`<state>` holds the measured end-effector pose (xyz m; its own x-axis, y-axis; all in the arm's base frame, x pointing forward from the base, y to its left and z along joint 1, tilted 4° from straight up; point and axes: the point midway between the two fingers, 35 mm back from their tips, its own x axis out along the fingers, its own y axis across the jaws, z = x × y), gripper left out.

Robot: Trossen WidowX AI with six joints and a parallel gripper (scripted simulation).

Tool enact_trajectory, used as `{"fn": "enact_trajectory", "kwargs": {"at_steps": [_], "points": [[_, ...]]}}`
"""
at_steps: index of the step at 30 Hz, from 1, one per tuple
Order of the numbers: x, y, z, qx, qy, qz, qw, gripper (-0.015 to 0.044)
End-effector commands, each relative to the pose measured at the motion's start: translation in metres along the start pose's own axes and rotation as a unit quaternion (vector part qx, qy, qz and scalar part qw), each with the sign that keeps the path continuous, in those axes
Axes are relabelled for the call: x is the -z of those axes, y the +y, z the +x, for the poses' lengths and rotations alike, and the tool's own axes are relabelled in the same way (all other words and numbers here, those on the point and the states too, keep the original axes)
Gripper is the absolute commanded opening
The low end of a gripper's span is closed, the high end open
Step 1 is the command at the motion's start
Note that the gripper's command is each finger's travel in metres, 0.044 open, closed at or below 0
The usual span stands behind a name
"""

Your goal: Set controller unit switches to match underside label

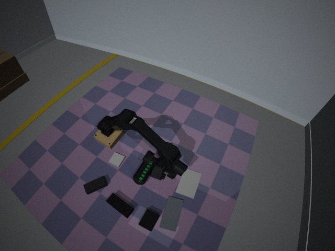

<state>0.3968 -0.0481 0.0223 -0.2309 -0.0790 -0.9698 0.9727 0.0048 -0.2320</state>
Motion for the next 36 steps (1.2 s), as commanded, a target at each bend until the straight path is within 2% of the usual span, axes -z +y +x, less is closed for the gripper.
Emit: {"fn": "enact_trajectory", "kwargs": {"at_steps": [1,36], "points": [[-0.001,-0.002,0.002,0.003,-0.002,-0.003,1.000,0.0000],[-0.001,-0.022,0.008,0.004,-0.002,-0.003,1.000,0.0000]]}}
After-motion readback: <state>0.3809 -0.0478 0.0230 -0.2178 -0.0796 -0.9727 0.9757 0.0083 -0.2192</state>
